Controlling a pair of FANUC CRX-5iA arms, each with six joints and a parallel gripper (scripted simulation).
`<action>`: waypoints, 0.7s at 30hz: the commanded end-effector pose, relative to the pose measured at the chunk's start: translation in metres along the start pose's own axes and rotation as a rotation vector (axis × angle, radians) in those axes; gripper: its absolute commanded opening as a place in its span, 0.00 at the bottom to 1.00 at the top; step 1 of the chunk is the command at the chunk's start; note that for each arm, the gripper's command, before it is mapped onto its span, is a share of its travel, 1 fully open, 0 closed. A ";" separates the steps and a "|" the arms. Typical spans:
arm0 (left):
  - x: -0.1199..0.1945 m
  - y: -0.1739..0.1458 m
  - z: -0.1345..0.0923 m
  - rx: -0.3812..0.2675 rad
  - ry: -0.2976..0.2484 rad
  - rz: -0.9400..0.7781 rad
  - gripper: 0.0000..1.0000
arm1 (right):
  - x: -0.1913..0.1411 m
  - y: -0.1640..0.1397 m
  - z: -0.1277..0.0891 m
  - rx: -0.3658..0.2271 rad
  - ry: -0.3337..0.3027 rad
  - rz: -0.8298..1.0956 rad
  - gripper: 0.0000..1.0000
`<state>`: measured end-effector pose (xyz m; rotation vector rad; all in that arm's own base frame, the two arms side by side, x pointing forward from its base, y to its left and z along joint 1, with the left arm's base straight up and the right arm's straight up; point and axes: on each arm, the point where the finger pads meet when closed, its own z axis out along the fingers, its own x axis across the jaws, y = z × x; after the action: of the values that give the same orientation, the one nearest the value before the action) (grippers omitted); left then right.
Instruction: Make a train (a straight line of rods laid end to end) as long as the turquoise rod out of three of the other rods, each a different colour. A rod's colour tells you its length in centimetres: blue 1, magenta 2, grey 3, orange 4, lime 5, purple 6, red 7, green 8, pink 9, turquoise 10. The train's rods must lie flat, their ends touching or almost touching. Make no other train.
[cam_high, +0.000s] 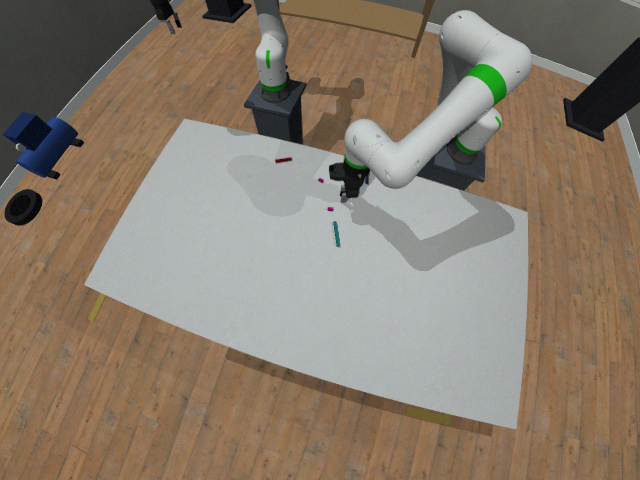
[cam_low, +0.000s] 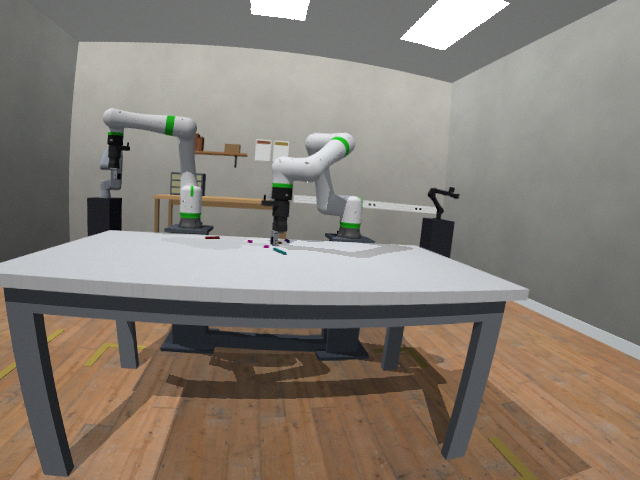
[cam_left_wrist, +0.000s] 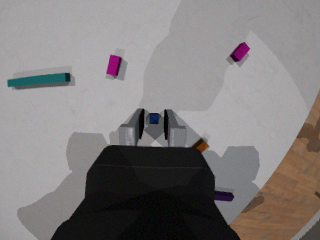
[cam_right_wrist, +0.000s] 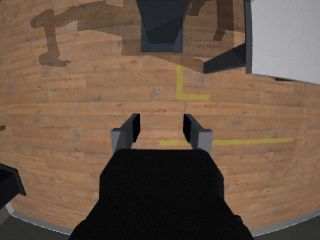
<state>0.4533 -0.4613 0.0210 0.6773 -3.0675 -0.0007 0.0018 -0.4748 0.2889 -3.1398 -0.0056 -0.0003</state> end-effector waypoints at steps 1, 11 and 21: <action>0.000 -0.001 -0.001 0.002 -0.001 0.000 0.54 | 0.000 0.000 -0.001 -0.002 0.000 0.000 1.00; 0.000 -0.001 -0.013 0.002 -0.001 0.000 0.54 | 0.000 0.000 -0.001 -0.002 0.000 0.000 1.00; 0.000 -0.001 -0.053 0.002 -0.001 0.000 0.54 | 0.000 0.000 -0.001 -0.002 0.000 0.000 1.00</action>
<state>0.4533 -0.4613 0.0591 0.6773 -3.0678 -0.0002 0.0018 -0.4748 0.2889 -3.1398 -0.0056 -0.0003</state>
